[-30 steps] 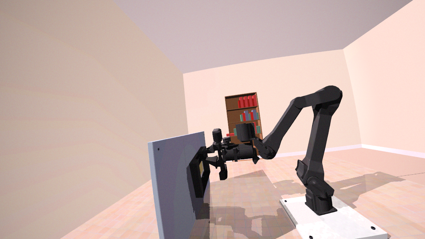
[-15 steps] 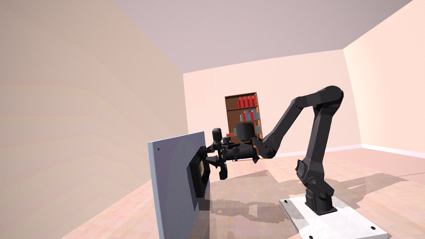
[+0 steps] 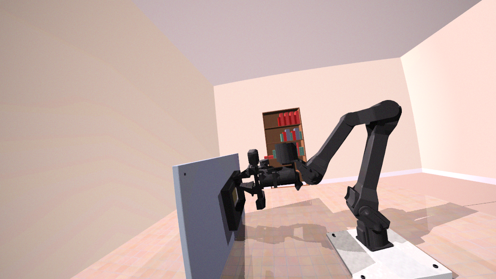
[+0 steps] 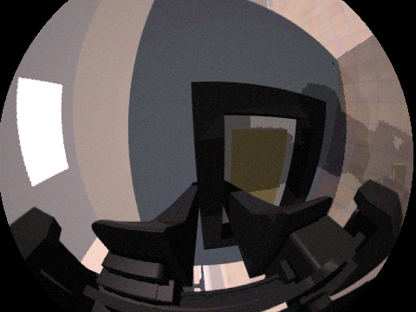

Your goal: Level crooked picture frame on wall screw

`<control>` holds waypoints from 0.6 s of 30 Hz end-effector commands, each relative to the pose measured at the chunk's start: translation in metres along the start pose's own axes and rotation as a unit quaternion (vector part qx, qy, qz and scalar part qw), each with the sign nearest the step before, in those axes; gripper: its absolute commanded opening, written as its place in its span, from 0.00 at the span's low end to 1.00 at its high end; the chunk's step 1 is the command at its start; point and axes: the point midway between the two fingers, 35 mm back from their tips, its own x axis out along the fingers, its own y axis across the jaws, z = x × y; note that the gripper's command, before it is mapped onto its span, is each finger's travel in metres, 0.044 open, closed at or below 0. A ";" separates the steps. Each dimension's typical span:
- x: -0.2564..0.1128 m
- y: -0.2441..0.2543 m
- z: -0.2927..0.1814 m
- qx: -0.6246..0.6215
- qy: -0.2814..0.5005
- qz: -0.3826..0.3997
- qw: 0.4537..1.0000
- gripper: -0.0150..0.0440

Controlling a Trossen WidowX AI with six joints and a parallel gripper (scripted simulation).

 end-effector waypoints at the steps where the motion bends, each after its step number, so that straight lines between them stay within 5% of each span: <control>1: 0.000 0.009 0.002 -0.004 -0.004 0.012 1.000 0.25; 18: 0.000 0.008 0.002 -0.004 -0.004 0.012 1.000 0.25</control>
